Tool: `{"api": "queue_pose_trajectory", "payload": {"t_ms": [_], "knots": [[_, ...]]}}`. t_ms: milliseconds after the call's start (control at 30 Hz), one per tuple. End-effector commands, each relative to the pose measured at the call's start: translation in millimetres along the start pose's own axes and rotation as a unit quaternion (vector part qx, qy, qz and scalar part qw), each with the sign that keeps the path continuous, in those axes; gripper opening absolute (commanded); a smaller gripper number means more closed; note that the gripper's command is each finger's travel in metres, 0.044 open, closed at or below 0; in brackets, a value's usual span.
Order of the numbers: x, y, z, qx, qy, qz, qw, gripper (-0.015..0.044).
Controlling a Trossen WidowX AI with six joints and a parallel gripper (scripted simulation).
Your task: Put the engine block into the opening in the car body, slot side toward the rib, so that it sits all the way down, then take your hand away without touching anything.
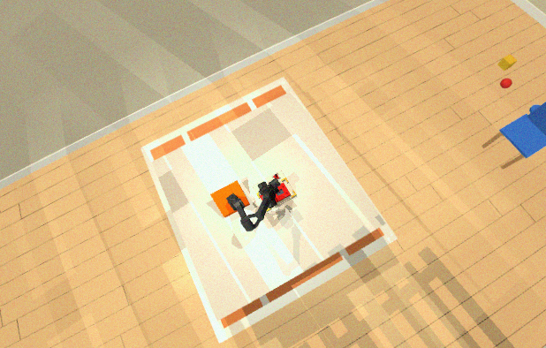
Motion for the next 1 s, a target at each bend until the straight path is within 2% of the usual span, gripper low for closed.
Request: {"api": "queue_pose_trajectory", "payload": {"t_ms": [0,167,533,767,900,967], "knots": [[-0.6,-6.3,-1.1,0.002,0.002,-0.002,1.000,0.0440],[-0.8,-11.7,-1.4,0.002,0.002,-0.003,1.000,0.0440],[-0.8,-11.7,-1.4,0.002,0.002,-0.003,1.000,0.0151],[-0.8,-11.7,-1.4,0.002,0.002,-0.003,1.000,0.0105],[-0.4,-7.6,-0.1,0.001,0.002,-0.001,1.000,0.0000],[0.2,-2.0,1.5,0.000,0.002,0.000,1.000,0.0000]]}}
Point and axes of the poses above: the point midway between the two fingers, 35 mm back from their tips, its own y axis back along the fingers, its own x axis across the jaws, z = x × y, the point moved 1 cm from there along y, back along the fingers, and after that the axes turned 12 degrees about y, right-handed, at the moved point
